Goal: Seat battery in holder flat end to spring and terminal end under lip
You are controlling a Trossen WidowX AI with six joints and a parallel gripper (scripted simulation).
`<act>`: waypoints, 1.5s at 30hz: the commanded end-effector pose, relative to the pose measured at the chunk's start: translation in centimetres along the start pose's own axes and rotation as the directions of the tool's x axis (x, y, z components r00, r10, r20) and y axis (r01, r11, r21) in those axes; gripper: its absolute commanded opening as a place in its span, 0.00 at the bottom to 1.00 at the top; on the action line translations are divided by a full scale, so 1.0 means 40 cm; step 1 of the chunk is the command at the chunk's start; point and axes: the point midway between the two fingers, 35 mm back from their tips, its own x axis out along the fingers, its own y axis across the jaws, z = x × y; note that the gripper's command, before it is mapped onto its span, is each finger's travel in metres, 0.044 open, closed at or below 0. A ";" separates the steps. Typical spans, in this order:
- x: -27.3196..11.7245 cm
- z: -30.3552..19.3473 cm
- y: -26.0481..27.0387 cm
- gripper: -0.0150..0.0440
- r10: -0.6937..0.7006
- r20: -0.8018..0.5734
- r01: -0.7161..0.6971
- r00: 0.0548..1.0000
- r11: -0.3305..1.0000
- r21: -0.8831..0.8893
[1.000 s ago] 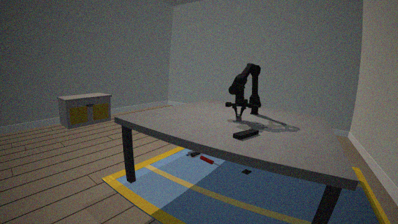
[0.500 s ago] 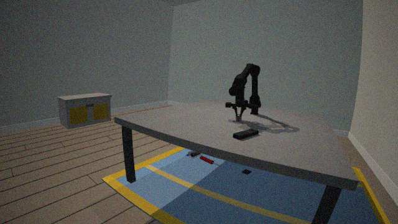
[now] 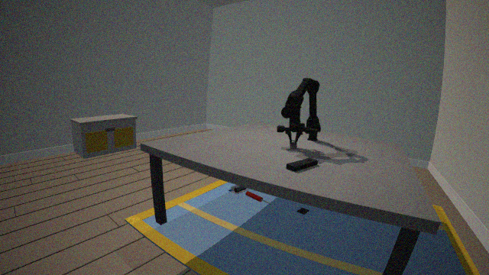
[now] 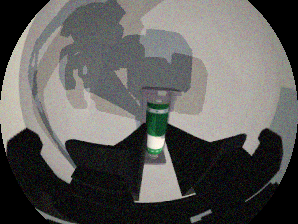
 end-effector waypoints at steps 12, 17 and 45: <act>0.003 0.018 -0.002 0.37 0.002 -0.011 -0.002 1.000 1.000 0.003; 0.003 0.018 -0.002 0.37 0.002 -0.011 -0.002 1.000 1.000 0.003; -0.030 0.017 0.000 0.55 0.005 -0.011 -0.005 1.000 1.000 0.001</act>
